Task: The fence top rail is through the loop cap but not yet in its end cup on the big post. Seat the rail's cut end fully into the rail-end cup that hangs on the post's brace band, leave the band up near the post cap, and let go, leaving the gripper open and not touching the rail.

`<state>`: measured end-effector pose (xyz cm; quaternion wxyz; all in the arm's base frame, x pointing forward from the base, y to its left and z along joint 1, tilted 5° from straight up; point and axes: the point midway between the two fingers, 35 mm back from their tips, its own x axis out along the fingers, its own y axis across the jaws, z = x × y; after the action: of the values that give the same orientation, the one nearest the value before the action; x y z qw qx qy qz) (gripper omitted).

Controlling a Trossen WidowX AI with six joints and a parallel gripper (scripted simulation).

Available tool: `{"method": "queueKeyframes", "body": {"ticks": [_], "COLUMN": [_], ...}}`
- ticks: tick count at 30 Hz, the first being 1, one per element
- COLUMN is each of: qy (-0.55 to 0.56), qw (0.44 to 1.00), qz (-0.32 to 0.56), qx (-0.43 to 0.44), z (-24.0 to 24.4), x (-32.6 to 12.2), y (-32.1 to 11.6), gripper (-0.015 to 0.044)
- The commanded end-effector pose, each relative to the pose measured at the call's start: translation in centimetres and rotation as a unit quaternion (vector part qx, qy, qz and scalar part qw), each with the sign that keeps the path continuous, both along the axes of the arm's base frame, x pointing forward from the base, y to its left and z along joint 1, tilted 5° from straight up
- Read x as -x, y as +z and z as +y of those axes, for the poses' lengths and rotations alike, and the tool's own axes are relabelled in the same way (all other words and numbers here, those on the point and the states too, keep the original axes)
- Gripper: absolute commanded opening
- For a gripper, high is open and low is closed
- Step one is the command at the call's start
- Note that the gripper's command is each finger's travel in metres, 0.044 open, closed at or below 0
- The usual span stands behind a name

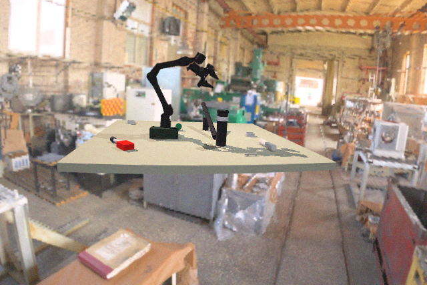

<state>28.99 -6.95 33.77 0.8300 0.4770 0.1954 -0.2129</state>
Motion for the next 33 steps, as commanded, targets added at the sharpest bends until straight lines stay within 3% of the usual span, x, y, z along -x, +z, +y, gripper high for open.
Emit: {"method": "queueKeyframes", "body": {"ticks": [1, 8, 27, 33], "qy": [0.192, 0.321, 0.325, 0.393], "qw": [0.949, 0.880, 0.878, 0.819], "qz": [0.179, 0.246, 0.248, 0.254], "qx": [0.176, 0.249, 0.251, 0.333], "z": [-1.5, -2.1, -2.1, -4.6], "x": [-0.4, 0.0, 0.1, -0.4], "y": [-7.5, -10.9, -11.0, -11.5], "gripper": [0.0440, 0.0440, 0.0440, 0.0440]}}
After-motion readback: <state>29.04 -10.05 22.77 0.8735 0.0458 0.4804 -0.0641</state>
